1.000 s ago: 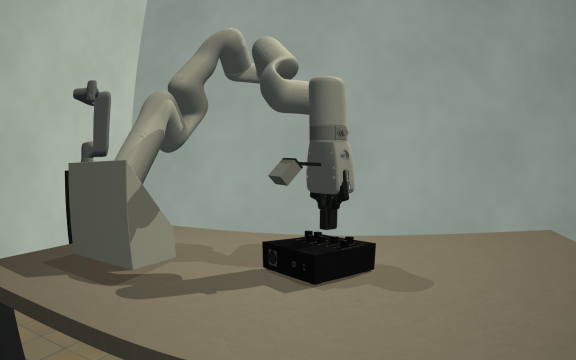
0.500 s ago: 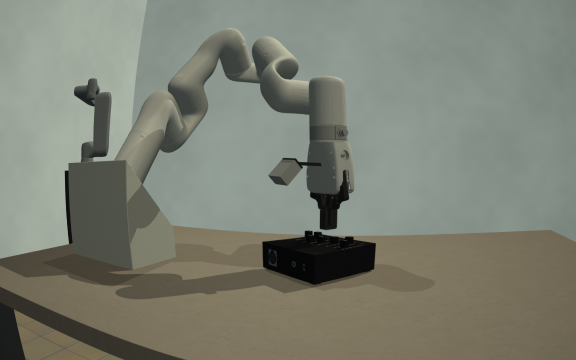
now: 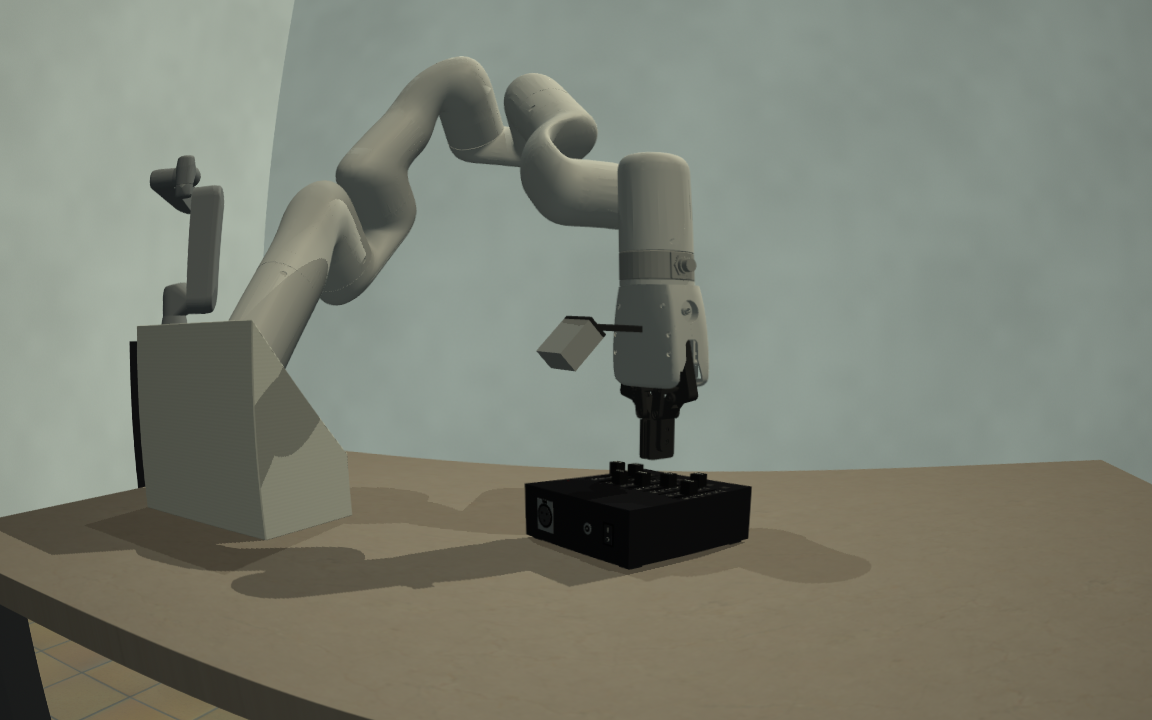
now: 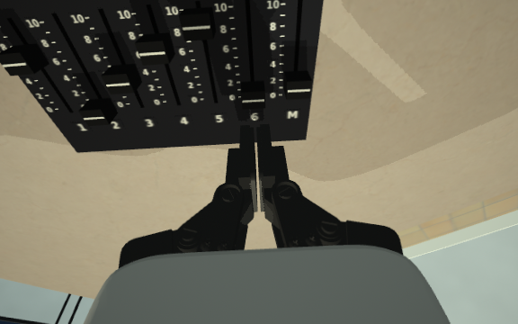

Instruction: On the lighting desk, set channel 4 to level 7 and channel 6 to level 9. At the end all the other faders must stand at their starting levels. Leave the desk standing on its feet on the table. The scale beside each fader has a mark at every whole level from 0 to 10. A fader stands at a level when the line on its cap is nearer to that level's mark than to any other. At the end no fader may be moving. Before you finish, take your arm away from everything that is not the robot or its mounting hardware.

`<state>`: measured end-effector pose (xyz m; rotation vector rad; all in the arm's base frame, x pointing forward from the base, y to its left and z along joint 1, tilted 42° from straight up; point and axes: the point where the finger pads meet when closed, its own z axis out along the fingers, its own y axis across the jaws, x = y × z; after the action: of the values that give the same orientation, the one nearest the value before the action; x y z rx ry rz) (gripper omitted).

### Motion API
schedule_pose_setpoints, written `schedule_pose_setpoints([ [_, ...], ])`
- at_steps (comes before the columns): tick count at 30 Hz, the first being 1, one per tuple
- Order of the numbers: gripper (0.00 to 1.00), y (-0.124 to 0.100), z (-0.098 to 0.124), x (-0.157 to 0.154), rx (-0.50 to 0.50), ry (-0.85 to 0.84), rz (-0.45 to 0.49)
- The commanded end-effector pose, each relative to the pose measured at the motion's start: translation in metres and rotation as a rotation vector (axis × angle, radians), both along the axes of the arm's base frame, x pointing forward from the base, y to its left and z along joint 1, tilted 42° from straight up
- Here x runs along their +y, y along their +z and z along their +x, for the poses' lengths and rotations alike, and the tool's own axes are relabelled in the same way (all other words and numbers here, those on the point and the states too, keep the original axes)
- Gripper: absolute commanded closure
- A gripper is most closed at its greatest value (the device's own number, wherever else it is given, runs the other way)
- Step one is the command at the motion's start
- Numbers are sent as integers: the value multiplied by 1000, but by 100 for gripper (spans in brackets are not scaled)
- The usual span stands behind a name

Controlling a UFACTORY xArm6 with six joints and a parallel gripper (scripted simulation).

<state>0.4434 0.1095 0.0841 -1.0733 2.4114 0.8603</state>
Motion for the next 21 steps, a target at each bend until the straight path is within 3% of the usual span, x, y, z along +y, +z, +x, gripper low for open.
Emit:
schedule_pose_setpoints([
  [1, 100, 1, 1, -1, -3, -1, 0],
  [21, 100, -4, 2, 3, -3, -1, 0],
])
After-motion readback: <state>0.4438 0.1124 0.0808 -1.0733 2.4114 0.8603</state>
